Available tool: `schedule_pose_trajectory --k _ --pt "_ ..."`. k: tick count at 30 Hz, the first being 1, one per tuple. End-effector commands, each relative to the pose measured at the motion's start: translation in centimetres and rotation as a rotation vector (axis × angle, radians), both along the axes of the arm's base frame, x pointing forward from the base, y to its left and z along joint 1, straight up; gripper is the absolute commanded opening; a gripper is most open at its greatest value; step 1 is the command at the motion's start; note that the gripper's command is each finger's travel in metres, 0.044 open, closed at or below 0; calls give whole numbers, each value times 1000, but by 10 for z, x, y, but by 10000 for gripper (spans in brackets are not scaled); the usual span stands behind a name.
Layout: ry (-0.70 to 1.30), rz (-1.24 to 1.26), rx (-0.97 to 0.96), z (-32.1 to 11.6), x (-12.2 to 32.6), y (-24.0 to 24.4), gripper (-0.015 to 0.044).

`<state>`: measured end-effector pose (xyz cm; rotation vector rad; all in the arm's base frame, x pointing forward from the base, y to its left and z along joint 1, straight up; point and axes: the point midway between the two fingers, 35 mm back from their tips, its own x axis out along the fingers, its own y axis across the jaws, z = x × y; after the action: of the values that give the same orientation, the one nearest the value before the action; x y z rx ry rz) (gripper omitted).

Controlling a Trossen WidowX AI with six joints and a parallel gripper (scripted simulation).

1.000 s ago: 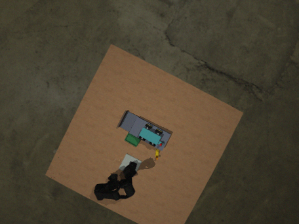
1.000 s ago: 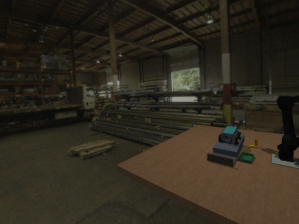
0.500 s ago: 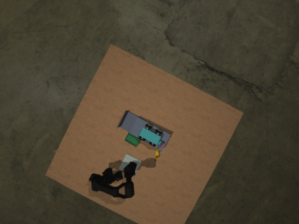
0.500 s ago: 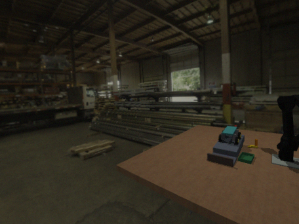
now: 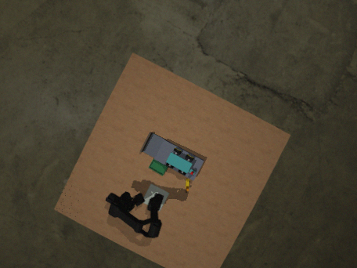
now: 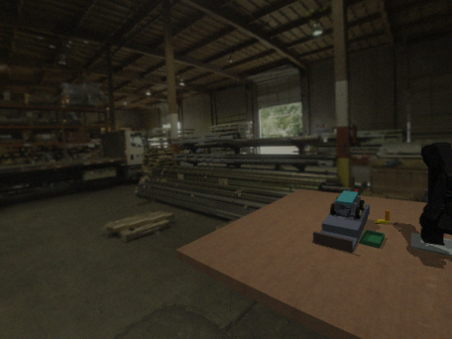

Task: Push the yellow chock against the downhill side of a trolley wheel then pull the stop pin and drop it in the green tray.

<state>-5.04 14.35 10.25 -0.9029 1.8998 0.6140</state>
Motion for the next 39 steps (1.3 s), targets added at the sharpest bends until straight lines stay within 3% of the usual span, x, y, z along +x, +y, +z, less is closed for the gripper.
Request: schedule_pose_trajectory --k 1,20,39 --pt "23 30 63 2 16 8 190" --pt "28 137 333 8 107 21 190" --pt "-64 306 503 20 196 -22 190"
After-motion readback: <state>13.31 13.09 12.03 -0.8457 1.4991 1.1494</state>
